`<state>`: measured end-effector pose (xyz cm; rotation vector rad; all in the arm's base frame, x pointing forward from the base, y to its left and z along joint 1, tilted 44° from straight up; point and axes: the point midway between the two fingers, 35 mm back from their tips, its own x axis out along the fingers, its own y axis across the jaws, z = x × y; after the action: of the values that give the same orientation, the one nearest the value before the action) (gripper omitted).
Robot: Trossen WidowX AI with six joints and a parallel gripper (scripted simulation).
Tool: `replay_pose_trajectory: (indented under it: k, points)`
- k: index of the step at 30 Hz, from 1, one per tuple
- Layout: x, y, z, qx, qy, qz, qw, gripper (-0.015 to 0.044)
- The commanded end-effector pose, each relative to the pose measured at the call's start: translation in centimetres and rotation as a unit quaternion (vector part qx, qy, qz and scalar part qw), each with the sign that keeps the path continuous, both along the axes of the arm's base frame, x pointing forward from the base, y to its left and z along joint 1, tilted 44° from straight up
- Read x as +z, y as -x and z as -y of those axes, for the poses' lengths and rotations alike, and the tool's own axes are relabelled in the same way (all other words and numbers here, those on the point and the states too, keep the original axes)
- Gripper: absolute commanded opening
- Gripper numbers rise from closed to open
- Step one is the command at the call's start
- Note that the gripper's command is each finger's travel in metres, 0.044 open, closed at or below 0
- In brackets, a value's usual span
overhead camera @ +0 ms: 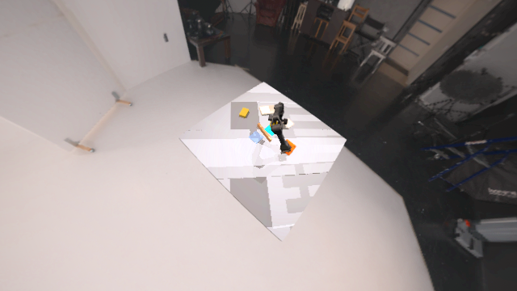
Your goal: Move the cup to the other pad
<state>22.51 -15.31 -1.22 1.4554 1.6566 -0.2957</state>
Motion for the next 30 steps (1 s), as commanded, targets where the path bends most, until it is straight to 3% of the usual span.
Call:
replay_pose_trajectory:
  k: [1, 30]
  points:
    - [-0.5, 0.0, -0.6, -0.002, -0.004, -0.002, 1.0, 0.0]
    - [-3.2, -0.2, -3.2, -0.002, -0.004, -0.002, 1.0, 0.0]
